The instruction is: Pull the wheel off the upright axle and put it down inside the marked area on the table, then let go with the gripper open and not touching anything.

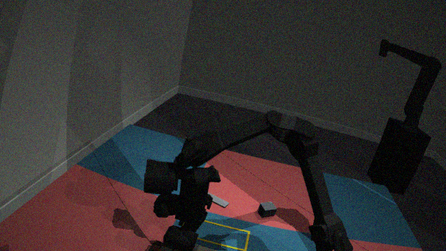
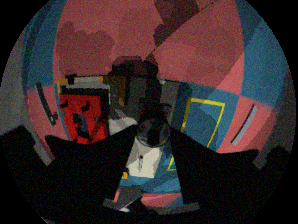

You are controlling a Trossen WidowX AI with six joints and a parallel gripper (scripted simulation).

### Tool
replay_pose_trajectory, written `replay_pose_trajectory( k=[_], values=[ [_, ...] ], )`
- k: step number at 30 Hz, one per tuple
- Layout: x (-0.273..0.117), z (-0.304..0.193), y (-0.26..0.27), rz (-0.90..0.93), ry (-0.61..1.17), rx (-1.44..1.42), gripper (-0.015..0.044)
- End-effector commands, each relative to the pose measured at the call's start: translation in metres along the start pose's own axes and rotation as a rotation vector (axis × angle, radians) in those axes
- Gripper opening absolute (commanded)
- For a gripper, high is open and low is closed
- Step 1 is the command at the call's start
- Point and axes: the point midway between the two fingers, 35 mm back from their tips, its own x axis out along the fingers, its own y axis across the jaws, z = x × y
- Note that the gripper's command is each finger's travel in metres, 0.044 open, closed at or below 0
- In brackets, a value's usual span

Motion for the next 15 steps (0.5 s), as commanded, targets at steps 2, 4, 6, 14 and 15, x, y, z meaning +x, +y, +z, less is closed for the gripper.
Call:
replay_pose_trajectory(
  k=[2,4,6,14,15],
  values=[
    [-0.0016,0.0001,0.0,0.0,0.0,0.002,0.0],
    [-0.0023,0.0001,0.0001,0.0,0.0,0.001,0.0],
    [-0.0029,0.0001,0.0001,0.0,0.0,0.001,0.0],
    [-0.0055,0.0002,0.0002,0.0,0.0,0.001,0.0],
    [-0.0059,0.0003,0.0002,0.0,0.0,0.001,0.0]
  ],
)
